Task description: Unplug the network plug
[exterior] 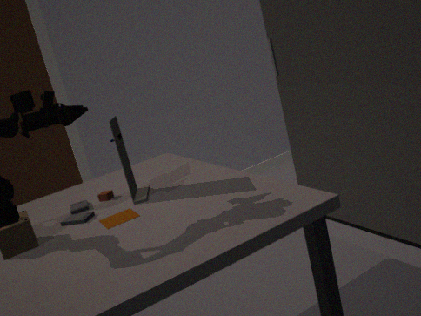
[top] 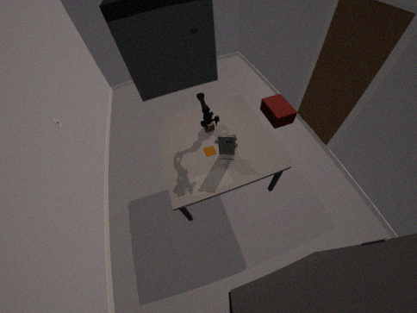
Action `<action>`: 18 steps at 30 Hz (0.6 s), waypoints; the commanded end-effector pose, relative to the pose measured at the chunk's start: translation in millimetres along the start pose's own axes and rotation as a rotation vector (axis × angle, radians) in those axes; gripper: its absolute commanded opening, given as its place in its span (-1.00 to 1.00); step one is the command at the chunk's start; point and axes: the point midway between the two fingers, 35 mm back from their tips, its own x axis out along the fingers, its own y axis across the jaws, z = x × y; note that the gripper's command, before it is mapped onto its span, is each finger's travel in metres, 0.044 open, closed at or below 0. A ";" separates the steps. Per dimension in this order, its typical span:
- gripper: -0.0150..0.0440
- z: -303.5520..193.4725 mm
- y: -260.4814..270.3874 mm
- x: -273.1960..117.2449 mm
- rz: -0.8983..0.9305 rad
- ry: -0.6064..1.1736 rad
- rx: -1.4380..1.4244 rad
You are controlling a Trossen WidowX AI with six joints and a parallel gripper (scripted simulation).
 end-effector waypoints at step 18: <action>0.04 -53.0 52.3 36.7 -0.035 -0.024 0.493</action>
